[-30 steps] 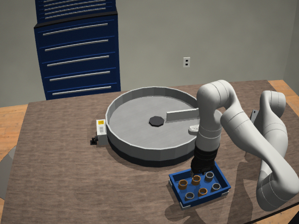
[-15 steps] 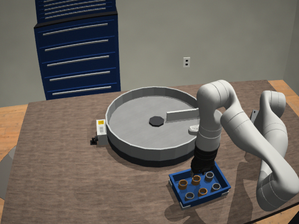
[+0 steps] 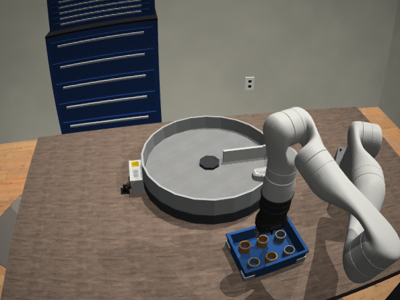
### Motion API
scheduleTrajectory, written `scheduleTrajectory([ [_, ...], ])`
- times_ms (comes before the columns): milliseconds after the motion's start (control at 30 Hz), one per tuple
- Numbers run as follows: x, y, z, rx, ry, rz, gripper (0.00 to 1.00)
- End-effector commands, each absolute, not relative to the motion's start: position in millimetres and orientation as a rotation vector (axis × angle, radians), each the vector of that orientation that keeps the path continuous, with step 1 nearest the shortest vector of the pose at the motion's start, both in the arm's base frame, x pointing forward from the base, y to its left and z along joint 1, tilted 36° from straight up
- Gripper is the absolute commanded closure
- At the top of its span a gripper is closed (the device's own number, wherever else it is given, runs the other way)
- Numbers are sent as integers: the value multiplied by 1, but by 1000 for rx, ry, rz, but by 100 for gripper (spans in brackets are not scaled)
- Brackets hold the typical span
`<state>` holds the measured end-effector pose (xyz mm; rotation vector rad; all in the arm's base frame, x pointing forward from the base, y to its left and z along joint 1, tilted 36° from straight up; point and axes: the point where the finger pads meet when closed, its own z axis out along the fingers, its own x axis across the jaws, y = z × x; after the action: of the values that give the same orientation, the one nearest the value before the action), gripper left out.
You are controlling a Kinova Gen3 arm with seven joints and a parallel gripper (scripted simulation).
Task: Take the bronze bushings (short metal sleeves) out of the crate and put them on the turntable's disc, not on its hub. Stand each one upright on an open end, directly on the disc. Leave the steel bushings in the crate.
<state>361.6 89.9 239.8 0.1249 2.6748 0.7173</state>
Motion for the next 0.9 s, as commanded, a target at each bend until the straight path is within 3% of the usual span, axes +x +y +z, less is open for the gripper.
scheduleTrajectory([
  [0, 364, 91, 239, 122, 2668, 715, 24],
  [867, 371, 100, 225, 122, 2668, 715, 24],
])
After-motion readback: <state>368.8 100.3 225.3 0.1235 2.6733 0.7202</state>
